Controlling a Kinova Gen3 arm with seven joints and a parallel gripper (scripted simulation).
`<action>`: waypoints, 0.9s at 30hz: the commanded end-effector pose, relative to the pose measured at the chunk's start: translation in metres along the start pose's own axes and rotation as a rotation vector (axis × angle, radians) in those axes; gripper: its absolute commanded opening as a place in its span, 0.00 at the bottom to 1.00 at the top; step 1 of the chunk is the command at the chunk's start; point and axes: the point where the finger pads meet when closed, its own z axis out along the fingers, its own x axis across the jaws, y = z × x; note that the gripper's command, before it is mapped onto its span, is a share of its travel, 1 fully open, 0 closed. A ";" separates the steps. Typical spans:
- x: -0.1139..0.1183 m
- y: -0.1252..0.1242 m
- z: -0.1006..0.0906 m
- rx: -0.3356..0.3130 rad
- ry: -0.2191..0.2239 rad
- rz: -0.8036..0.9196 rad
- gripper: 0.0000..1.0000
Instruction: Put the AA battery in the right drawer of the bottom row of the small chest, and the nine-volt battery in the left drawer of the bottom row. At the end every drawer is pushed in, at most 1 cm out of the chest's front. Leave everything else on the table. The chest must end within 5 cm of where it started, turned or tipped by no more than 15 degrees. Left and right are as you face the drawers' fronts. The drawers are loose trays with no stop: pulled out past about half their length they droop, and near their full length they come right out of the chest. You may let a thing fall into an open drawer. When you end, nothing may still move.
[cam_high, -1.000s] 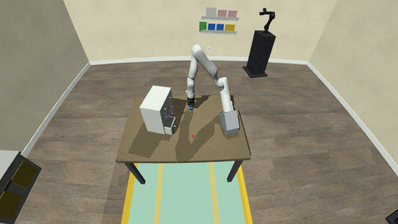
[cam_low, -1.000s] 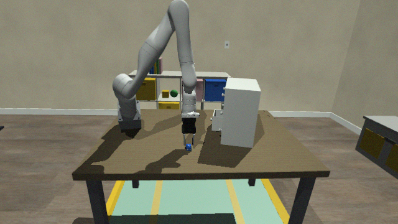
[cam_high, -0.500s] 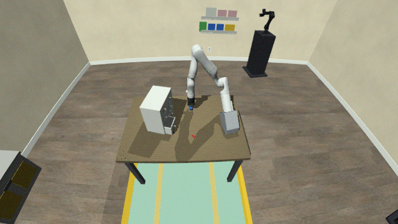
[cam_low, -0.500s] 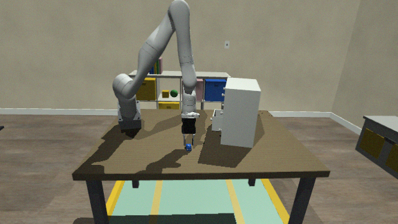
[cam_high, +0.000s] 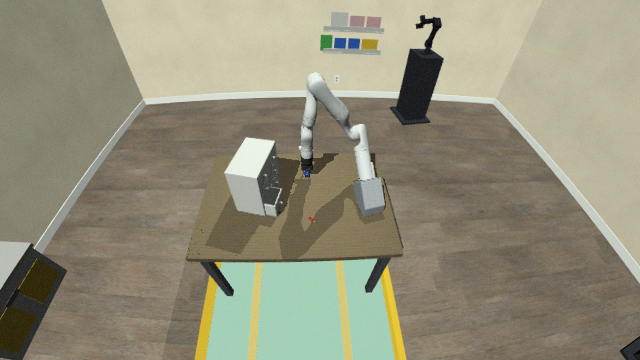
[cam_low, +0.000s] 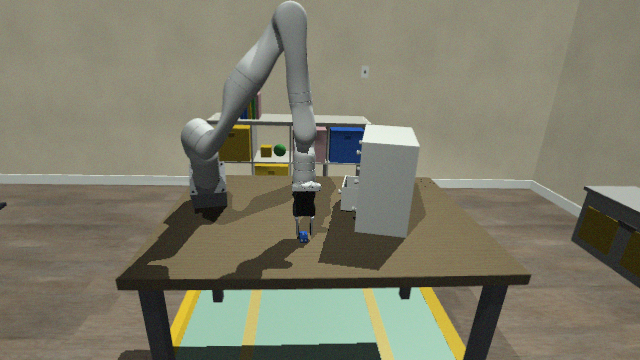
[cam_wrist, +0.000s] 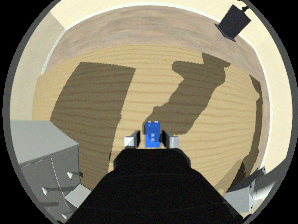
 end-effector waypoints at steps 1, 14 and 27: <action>0.003 -0.002 0.004 0.003 0.008 0.004 0.81; 0.003 -0.002 0.019 0.003 0.008 0.004 0.81; 0.003 -0.002 0.019 0.003 0.008 0.004 0.81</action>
